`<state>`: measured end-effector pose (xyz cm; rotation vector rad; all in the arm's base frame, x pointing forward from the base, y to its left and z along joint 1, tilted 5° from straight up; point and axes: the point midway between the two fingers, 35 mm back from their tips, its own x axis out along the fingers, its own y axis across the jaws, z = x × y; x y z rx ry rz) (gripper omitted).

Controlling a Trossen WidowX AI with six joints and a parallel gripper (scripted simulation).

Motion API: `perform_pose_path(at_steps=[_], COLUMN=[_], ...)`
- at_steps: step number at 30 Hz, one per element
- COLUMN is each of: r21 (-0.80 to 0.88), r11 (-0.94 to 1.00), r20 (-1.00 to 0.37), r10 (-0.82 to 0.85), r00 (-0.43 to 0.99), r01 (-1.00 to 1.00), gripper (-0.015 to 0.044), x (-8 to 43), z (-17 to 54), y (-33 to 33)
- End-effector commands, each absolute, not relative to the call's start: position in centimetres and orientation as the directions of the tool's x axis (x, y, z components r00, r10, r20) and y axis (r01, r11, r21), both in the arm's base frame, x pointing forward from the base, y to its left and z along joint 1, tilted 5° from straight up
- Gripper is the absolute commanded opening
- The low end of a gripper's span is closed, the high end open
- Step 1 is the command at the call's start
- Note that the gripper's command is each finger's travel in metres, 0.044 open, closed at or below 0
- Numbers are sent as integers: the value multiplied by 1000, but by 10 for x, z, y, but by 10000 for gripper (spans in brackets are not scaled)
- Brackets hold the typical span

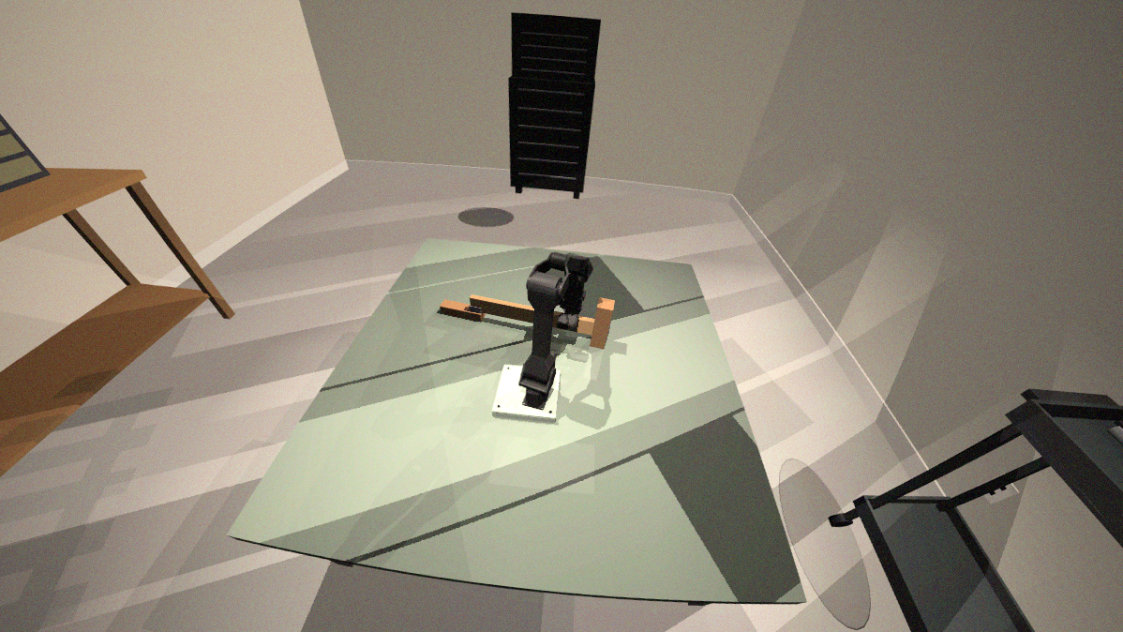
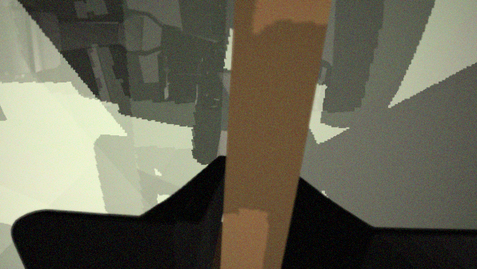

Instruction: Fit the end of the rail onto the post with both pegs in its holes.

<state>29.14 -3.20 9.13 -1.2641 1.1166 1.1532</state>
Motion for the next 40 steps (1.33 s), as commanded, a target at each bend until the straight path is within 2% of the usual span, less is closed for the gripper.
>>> perform_pose_path(at_steps=[1, 16, 23, 28, 40], r21=[-102, -102, -103, -107, -107], r11=[-20, -20, -20, -23, -23], r20=[-995, -995, -995, -994, -994], r10=[10, 10, 10, 11, 11], r00=[102, 102, 102, 107, 107], r01=[-995, -995, -995, -994, -994], gripper=[53, 440, 440, 440, 440], x=[291, 291, 291, 287, 287], z=[91, 91, 93, 121, 121], y=[-32, -32, -30, -2, -2])
